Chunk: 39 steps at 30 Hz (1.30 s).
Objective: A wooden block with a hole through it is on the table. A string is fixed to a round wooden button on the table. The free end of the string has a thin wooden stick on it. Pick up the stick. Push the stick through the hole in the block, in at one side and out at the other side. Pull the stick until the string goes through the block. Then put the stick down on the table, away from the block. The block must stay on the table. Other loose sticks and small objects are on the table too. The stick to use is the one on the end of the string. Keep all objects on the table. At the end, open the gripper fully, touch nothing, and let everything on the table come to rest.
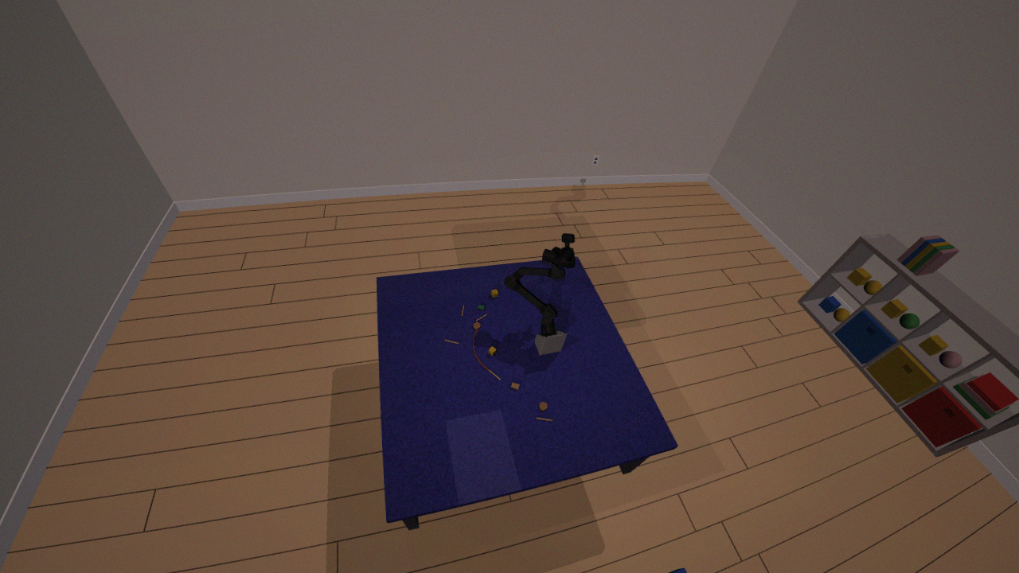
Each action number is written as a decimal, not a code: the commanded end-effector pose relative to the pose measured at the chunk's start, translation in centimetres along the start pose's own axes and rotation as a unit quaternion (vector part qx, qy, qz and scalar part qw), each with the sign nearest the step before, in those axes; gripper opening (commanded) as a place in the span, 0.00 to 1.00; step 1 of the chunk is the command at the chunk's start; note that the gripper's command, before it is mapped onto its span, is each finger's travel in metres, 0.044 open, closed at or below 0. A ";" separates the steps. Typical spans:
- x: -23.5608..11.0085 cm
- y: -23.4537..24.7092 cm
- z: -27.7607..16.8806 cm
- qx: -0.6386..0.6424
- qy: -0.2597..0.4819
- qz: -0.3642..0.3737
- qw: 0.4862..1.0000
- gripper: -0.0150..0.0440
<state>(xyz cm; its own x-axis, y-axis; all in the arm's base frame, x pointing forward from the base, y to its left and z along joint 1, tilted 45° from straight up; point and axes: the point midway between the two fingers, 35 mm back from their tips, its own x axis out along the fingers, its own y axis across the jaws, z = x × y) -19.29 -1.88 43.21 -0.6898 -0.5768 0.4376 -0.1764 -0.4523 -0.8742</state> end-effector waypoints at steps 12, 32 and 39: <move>-3.0 -3.4 -6.7 0.033 0.144 -0.082 0.986 1.00; -28.3 -10.1 -21.0 0.032 0.597 -0.320 0.735 1.00; -40.3 -9.3 -19.8 0.037 0.727 -0.376 0.573 1.00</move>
<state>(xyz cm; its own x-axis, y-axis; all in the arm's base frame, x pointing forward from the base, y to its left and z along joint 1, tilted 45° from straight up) -6.99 37.54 31.31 -0.4156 0.9065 0.0741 -0.7941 -0.3220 -0.5155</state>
